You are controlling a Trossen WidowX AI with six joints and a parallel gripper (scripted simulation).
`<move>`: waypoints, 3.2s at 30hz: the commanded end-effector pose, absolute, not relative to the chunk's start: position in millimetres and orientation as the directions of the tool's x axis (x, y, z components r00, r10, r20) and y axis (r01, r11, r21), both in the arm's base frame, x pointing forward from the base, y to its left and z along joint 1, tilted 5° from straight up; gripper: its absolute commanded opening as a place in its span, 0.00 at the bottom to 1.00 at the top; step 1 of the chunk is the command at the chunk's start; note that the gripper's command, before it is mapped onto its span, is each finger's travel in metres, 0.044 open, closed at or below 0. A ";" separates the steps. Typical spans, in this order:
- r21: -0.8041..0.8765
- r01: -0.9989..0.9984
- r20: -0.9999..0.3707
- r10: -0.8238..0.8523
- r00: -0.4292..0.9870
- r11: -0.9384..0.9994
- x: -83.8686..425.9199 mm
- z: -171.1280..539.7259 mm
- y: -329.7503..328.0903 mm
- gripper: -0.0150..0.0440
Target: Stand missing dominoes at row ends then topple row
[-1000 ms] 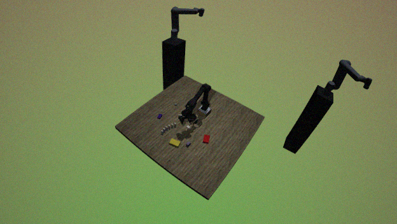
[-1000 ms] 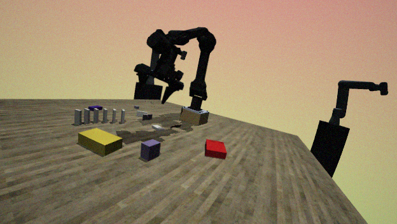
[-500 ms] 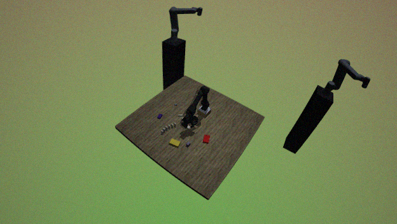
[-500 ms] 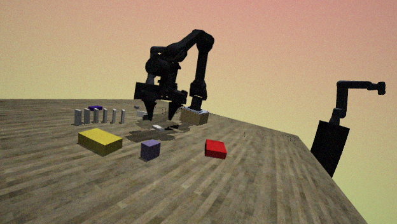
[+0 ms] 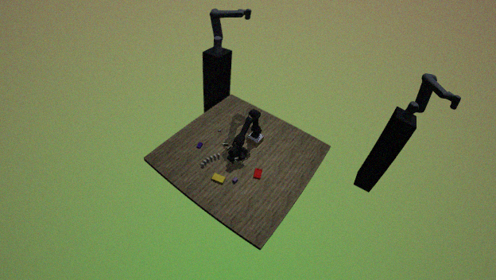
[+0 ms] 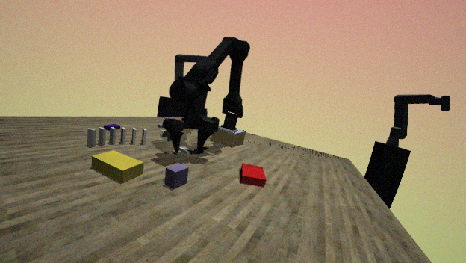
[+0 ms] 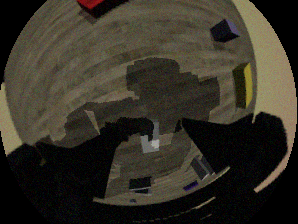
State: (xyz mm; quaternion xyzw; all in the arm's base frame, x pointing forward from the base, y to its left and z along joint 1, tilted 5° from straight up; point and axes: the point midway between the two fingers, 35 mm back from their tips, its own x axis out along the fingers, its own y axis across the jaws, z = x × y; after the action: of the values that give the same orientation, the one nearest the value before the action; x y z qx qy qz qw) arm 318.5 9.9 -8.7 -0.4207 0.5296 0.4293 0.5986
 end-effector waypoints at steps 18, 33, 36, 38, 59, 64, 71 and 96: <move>-0.039 -0.959 -0.995 0.073 0.061 0.281 315.3 -15.7 11.1 0.47; -0.039 -0.959 -0.995 0.073 0.061 0.281 309.2 30.8 10.4 0.44; -0.039 -0.959 -0.995 0.073 0.061 0.281 303.7 71.6 9.8 0.44; -0.039 -0.959 -0.995 0.073 0.061 0.281 300.4 95.8 9.5 0.44; -0.025 -0.848 -0.987 0.120 0.103 0.530 348.5 101.6 57.7 0.44; -0.031 -0.811 -0.966 0.191 0.174 0.584 366.7 86.1 56.7 0.44; -0.023 -0.762 -0.916 0.292 0.276 0.648 389.5 70.5 58.5 0.44; 0.069 -0.667 -0.600 0.565 0.567 0.742 434.4 47.2 49.4 0.44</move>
State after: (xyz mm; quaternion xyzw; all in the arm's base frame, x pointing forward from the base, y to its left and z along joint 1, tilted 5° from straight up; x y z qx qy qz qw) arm 435.9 50.3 50.2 -0.0998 0.3225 0.3449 0.8758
